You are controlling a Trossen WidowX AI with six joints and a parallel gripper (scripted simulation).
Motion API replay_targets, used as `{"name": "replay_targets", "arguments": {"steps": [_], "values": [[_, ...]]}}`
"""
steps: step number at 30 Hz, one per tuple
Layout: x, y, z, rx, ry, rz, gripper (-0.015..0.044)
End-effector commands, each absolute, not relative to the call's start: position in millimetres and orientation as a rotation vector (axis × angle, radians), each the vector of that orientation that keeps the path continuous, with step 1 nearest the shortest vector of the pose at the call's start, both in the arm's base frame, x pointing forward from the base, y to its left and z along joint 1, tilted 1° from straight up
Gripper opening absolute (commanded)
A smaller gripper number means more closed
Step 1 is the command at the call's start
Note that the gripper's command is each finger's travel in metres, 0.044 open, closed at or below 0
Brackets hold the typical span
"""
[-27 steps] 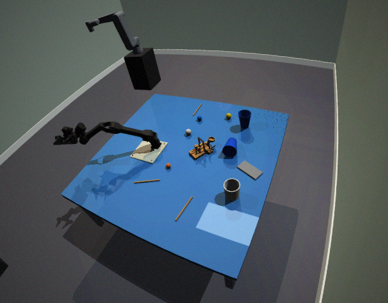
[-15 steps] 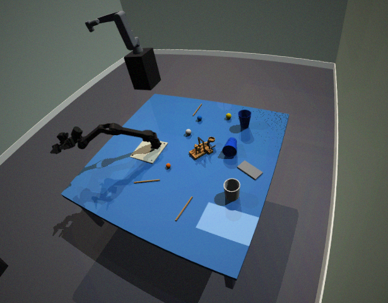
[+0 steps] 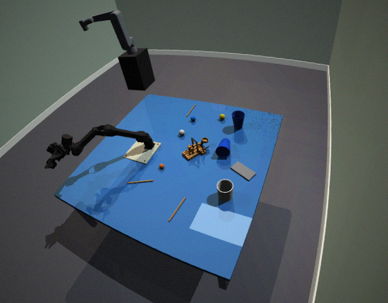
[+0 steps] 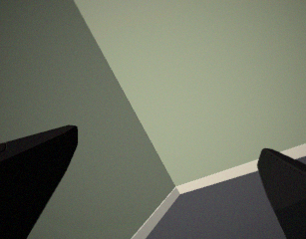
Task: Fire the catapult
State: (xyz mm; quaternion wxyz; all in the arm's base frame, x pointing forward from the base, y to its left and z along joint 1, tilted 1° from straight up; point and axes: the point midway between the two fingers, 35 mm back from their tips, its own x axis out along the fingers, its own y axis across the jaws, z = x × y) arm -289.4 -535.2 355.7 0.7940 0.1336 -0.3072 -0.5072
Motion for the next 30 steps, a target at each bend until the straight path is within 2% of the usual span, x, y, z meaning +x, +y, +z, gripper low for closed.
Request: {"name": "replay_targets", "arguments": {"steps": [1,18,30], "values": [[-239,-565,352,0.434,-0.698,-1.024,0.0440],[-33,-617,333,0.959,-0.702,-0.819,0.0440],[131,-599,305,1.354,-0.584,-0.740,0.0440]]}}
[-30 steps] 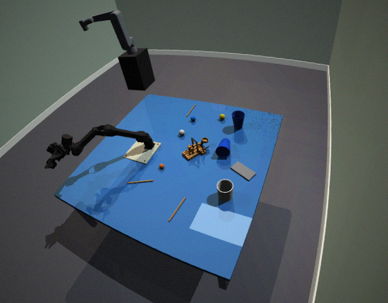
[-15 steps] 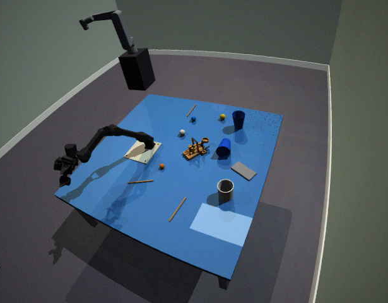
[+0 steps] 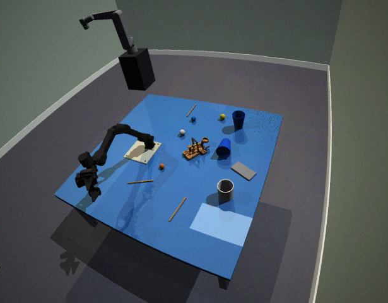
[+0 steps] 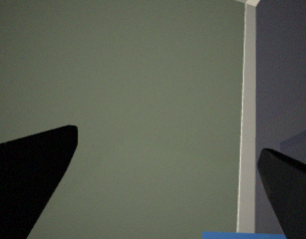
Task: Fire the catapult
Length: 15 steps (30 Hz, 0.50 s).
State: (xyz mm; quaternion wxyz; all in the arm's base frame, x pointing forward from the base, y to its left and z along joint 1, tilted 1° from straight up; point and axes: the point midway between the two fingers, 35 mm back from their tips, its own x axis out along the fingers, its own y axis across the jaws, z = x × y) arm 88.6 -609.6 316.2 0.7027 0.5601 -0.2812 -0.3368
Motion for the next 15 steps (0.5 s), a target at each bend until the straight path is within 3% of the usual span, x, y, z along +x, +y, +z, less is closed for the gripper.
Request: {"name": "replay_targets", "arguments": {"steps": [1,15], "values": [[145,-594,302,1.384,-0.569,-0.736,0.0440],[281,-521,267,1.642,-0.347,-0.735,0.0440]]}}
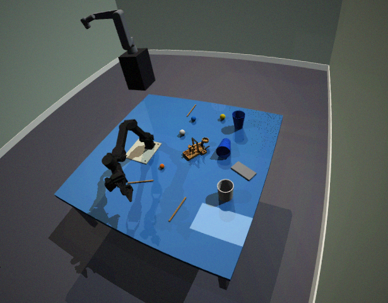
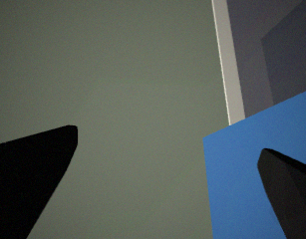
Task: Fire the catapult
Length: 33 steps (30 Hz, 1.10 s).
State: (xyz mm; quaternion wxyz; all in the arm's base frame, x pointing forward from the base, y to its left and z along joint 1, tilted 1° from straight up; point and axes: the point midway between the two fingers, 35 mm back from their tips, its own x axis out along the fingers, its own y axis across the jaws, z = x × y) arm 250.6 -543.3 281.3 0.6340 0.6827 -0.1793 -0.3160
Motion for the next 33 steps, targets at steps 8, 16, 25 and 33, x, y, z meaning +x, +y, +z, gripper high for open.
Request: {"name": "replay_targets", "arguments": {"steps": [8,16,25,33], "values": [[356,-442,238,1.852,-0.148,-0.788,0.0440],[405,-356,220,1.929,0.041,-0.855,0.0440],[433,-243,190,2.021,0.318,-1.021,0.0440],[424,-138,169,1.990,0.568,-1.227,0.0440]]}}
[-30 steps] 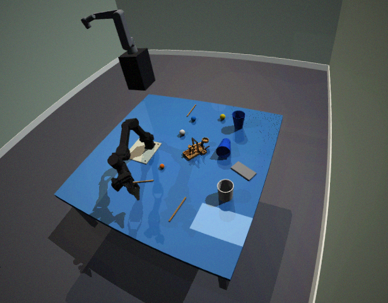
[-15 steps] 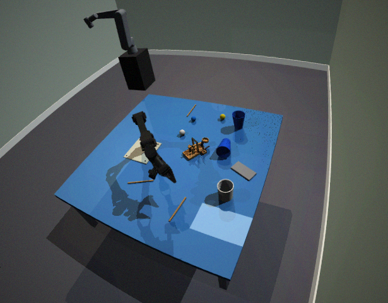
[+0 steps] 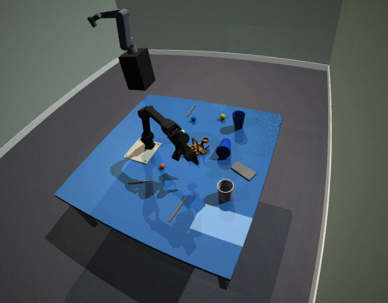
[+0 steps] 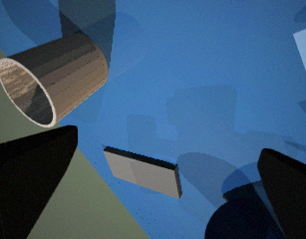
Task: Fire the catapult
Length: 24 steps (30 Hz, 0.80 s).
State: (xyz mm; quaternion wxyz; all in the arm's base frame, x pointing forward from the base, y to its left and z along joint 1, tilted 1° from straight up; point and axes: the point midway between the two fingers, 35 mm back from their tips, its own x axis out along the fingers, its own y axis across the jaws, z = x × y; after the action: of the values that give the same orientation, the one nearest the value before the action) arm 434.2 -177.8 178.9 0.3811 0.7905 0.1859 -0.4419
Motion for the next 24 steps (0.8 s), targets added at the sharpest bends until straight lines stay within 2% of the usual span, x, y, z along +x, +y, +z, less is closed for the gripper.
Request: {"name": "replay_targets", "arguments": {"steps": [1,14,24], "values": [[421,-125,167,1.977,0.597,-1.255,0.0440],[340,1,160,1.662,0.864,-1.604,0.0440],[335,5,153,1.640,0.871,-1.619,0.0440]]}}
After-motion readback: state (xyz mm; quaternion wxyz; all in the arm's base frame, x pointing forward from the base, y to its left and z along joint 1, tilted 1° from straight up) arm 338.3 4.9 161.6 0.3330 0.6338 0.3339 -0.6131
